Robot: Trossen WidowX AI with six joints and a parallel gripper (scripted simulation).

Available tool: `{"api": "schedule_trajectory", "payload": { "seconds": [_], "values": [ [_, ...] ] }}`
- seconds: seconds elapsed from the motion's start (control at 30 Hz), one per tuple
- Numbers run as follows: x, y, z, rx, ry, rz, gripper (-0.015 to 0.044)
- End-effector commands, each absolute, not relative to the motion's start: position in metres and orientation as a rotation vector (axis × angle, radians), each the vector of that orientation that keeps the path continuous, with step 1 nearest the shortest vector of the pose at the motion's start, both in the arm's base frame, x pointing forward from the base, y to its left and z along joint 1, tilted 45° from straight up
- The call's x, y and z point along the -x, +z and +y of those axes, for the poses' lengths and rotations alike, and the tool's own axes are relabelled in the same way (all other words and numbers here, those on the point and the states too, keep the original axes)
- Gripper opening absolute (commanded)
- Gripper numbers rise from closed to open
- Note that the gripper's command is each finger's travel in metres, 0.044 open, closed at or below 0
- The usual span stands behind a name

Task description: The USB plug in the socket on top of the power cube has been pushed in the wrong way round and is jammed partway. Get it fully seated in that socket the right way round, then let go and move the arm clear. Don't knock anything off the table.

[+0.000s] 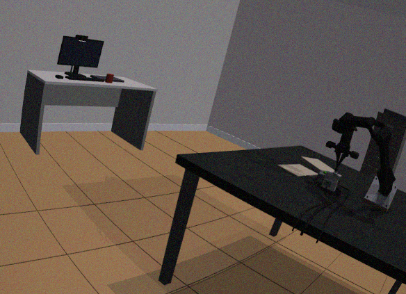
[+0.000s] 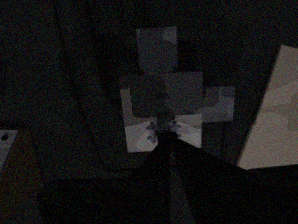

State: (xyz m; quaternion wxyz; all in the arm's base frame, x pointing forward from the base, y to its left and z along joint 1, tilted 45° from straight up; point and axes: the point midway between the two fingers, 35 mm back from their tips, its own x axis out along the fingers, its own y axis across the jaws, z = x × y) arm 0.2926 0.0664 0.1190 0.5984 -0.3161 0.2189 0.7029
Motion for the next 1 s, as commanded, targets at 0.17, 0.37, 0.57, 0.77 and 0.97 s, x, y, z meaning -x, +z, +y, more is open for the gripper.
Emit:
{"api": "schedule_trajectory", "payload": {
  "seconds": [0.17, 0.37, 0.57, 0.77, 0.97],
  "values": [
    [-0.293, 0.123, 0.062, 0.738, 1.633, 0.51, 0.0],
    [-0.293, 0.125, 0.059, 0.738, 1.633, 0.51, 0.0],
    [-0.294, 0.128, 0.056, 0.738, 1.633, 0.51, 0.0],
    [-0.294, 0.131, 0.054, 0.738, 1.633, 0.51, 0.0],
    [-0.294, 0.131, 0.054, 0.704, 1.616, 0.541, 0.0]
  ]
}}
